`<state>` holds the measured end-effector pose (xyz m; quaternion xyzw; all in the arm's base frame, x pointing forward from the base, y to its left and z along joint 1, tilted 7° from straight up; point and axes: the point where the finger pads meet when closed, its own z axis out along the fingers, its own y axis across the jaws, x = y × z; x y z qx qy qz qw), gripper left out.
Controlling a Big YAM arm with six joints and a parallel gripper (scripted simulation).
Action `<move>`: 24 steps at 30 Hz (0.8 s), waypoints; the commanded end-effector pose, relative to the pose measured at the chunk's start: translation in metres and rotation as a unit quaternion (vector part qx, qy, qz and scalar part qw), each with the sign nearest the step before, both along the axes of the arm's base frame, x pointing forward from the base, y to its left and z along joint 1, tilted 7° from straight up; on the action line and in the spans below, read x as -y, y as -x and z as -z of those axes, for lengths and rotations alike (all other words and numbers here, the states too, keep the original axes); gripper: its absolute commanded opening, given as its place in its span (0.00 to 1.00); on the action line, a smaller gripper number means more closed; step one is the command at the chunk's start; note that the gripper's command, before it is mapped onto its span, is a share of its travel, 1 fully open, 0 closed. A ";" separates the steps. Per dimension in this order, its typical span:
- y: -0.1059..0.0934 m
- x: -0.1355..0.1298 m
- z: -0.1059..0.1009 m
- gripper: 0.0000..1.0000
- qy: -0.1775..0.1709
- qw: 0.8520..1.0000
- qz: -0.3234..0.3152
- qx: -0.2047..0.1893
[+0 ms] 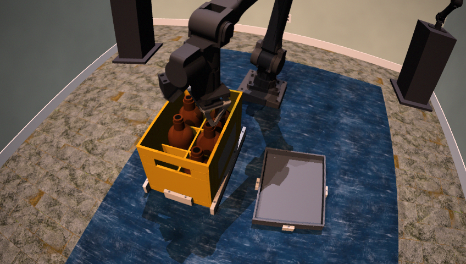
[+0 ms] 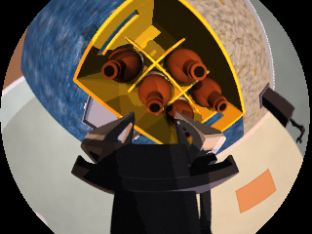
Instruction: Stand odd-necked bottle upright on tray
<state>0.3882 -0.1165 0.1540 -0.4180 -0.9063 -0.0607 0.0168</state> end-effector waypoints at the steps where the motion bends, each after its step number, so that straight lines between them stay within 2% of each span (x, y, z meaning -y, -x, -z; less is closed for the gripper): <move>1: -0.006 -0.001 0.001 0.61 0.001 1.000 0.001 0.002; 24: -0.004 -0.002 0.008 0.61 0.000 1.000 0.001 -0.003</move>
